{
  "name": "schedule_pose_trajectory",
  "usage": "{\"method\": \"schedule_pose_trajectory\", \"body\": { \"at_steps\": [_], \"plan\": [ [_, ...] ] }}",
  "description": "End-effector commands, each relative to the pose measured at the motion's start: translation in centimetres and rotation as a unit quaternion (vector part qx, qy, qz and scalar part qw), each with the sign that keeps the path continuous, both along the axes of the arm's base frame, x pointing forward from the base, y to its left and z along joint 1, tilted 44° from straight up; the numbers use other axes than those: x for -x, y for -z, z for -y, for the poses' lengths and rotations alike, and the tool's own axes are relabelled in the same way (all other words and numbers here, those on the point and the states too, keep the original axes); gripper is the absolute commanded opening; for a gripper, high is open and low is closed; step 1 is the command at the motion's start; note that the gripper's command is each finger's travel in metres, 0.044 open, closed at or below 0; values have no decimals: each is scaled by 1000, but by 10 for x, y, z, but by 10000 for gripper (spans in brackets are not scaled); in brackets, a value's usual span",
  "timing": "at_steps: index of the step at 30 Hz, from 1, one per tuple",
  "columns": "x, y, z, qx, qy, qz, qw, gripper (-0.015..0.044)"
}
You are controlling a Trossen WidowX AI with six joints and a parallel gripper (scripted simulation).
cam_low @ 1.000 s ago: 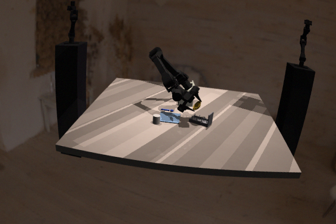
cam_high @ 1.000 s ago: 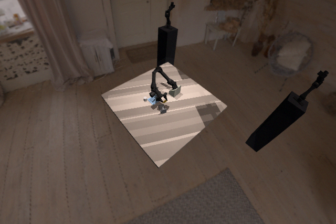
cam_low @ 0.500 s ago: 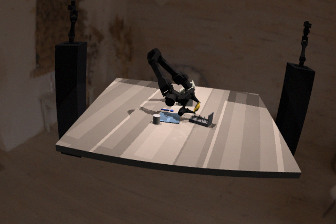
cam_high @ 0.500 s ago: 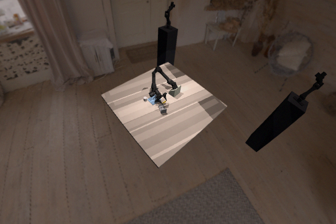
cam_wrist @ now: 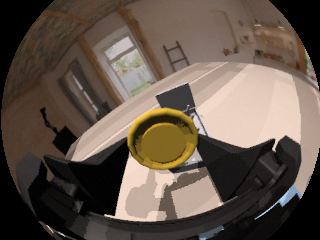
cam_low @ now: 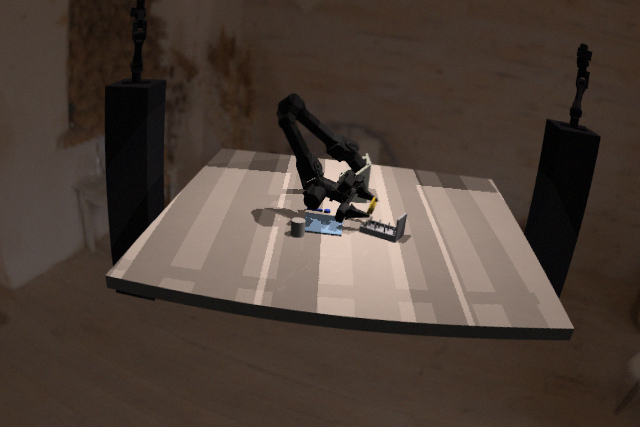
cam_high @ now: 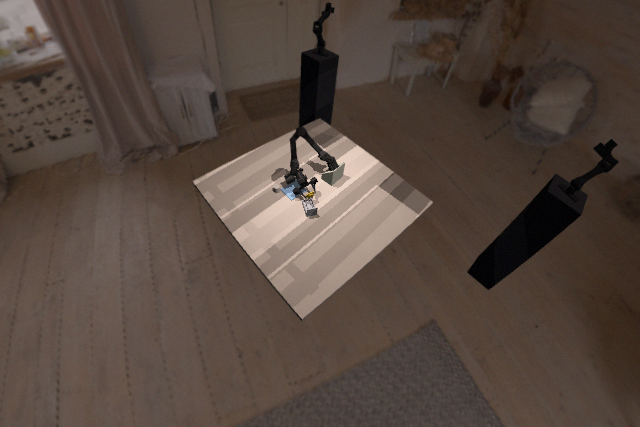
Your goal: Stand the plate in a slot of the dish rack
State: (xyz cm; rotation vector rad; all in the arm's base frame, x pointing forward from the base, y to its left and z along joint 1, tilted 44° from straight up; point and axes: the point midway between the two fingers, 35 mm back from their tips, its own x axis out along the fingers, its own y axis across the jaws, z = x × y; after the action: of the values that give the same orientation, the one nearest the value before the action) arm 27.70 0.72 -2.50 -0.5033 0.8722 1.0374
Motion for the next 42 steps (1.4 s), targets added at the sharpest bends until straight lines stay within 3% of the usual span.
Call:
{"method": "schedule_pose_trajectory", "body": {
  "at_steps": [1, 14, 42],
  "plan": [
    [1, -2, 3, -12, -28, 48, 998, 0],
    [0, -13, 19, -15, -108, 224, 968, 0],
    [-16, 2, 2, -11, -107, 225, 968, 0]
  ]
}}
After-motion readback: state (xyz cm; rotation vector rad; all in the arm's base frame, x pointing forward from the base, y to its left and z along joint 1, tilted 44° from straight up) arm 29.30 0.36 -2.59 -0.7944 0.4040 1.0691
